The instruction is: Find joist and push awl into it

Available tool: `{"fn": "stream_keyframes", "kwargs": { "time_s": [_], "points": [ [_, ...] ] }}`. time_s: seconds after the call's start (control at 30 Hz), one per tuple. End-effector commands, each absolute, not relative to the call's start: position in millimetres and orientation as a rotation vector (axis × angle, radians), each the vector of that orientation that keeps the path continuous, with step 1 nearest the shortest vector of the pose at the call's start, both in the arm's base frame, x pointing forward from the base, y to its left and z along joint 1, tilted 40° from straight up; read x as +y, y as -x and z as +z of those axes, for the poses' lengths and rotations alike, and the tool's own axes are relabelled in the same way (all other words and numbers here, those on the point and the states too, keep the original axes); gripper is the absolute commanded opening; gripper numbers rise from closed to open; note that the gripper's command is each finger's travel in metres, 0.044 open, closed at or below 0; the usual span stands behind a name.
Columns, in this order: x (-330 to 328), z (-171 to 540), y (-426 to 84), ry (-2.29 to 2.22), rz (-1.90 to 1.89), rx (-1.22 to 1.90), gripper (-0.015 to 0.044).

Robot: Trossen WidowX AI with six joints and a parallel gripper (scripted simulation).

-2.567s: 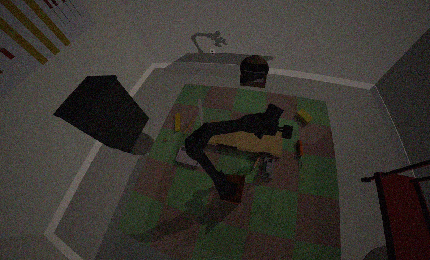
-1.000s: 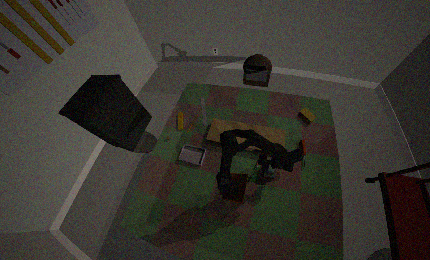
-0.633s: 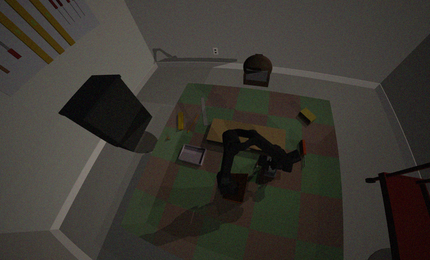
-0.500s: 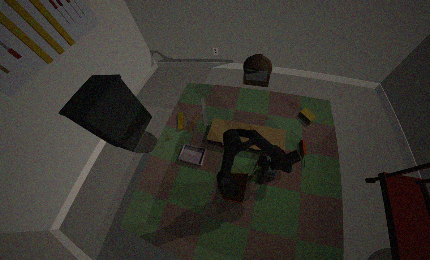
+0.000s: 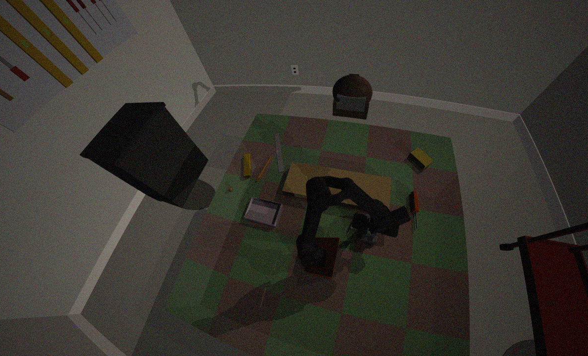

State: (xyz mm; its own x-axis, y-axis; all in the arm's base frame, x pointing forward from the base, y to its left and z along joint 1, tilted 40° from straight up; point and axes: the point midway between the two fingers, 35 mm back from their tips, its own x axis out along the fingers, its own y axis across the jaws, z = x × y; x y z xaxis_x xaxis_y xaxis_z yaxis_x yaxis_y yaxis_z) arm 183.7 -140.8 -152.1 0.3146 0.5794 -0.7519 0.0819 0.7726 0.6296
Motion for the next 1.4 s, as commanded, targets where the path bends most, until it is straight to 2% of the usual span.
{"fn": "stream_keyframes", "kwargs": {
  "time_s": [0.0, 0.47, 0.67, 1.03, 1.37],
  "points": [
    [-140, -152, -184, -0.647, 0.357, 1.224, 0.0255],
    [-140, -152, -184, -0.647, 0.357, 1.224, 0.0162],
    [-157, -137, -185, -0.646, 0.356, 1.224, 0.0004],
    [-205, -74, -179, -0.646, 0.355, 1.226, 0.0],
    [-215, -73, -198, -0.64, 0.355, 1.225, 0.0]
  ]
}}
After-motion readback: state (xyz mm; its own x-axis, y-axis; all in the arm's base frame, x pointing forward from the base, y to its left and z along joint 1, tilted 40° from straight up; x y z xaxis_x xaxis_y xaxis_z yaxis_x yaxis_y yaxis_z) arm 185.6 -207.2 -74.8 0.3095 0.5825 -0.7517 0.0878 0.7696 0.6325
